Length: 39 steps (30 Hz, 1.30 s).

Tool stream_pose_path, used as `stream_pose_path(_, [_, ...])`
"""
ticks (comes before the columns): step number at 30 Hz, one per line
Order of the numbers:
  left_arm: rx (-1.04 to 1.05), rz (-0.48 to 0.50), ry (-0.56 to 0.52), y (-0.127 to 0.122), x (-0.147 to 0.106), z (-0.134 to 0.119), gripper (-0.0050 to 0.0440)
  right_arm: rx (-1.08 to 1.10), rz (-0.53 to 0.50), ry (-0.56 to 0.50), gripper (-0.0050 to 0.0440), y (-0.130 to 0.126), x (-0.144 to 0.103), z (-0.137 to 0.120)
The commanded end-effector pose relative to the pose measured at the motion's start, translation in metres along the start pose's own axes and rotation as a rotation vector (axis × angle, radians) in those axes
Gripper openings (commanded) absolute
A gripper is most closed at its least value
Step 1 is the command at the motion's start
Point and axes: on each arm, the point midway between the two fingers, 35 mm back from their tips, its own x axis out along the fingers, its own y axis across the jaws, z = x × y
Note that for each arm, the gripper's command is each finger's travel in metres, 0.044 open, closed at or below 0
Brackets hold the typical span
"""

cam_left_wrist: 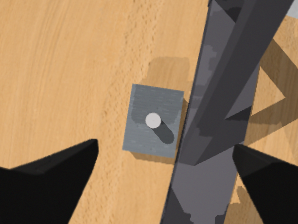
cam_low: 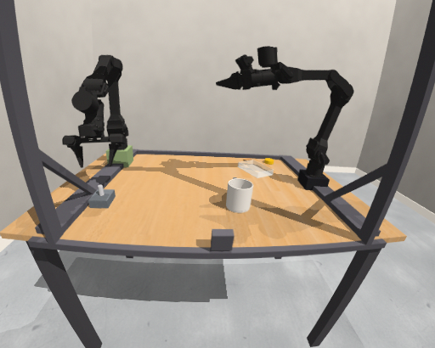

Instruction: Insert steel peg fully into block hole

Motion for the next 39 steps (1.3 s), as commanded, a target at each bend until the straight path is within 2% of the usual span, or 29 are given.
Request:
stream_pose_path(1, [-0.005,0.001,-0.041,-0.001,-0.008,0.003,0.0440,0.015,-0.046,-0.136,0.0200,-0.017,-0.047,0.002])
stream_pose_path(5, [-0.004,0.000,-0.044,-0.001,-0.009,0.002,0.0440,0.018,-0.084,-0.207,0.0200,-0.028,-0.077,-0.012])
stream_pose_path(7, [-0.004,0.000,-0.044,-0.001,-0.009,0.002,0.0440,0.018,-0.084,-0.207,0.0200,-0.028,-0.077,-0.012])
stream_pose_path(12, [-0.004,0.001,-0.036,-0.001,-0.006,0.002,0.0440,0.019,-0.116,-0.264,0.0200,-0.036,-0.100,-0.027])
stream_pose_path(27, [-0.017,0.015,-0.054,0.004,-0.012,0.000,0.0440,0.019,-0.120,-0.267,0.0200,-0.037,-0.102,-0.033])
stream_pose_path(32, [-0.063,0.081,-0.106,0.020,-0.031,-0.012,0.0440,0.015,-0.119,-0.279,0.0200,-0.036,-0.103,-0.027])
stream_pose_path(39, [-0.190,0.269,-0.252,0.067,-0.082,-0.047,0.0440,0.015,-0.119,-0.279,0.0200,-0.036,-0.103,-0.027])
